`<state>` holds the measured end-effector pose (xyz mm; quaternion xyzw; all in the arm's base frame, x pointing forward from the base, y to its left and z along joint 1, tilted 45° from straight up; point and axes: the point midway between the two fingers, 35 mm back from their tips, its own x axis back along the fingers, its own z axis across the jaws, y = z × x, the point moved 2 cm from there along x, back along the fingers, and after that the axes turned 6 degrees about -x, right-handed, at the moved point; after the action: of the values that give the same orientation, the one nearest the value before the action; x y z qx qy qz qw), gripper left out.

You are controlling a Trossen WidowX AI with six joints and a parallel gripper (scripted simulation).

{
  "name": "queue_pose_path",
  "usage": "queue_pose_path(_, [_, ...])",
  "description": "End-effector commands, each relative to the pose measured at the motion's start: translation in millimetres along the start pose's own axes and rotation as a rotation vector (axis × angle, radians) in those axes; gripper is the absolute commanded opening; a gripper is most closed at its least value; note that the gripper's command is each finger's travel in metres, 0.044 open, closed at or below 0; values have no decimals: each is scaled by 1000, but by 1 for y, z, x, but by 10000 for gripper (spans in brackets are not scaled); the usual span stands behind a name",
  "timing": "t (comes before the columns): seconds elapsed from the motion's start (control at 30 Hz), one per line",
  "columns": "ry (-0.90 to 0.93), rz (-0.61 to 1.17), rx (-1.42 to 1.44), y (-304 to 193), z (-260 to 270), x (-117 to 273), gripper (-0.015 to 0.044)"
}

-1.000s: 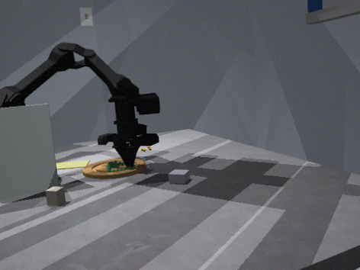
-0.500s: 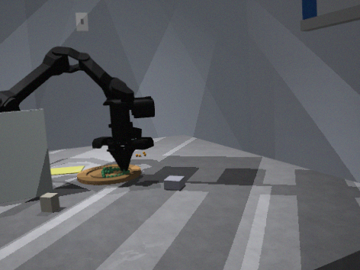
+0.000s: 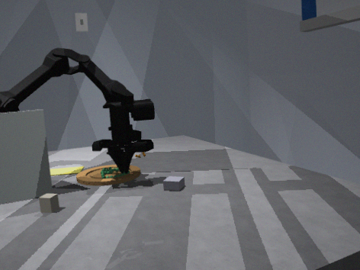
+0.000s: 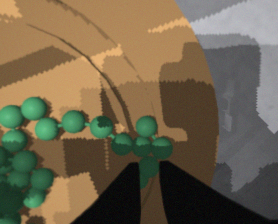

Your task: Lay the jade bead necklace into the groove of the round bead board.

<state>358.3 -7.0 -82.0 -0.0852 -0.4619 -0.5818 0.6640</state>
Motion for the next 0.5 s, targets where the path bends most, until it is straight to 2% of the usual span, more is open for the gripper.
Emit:
queue_pose_path(0.0, [-1, -1, -1, 0, 0, 1, 131])
queue_pose_path(0.37, [4, 0, -6, -1, 1, 6, 420])
queue_pose_path(0.4, [1, 1, -5, -1, 0, 1, 440])
queue_pose_path(0.47, [-4, -2, 10, 1, -1, 1, 440])
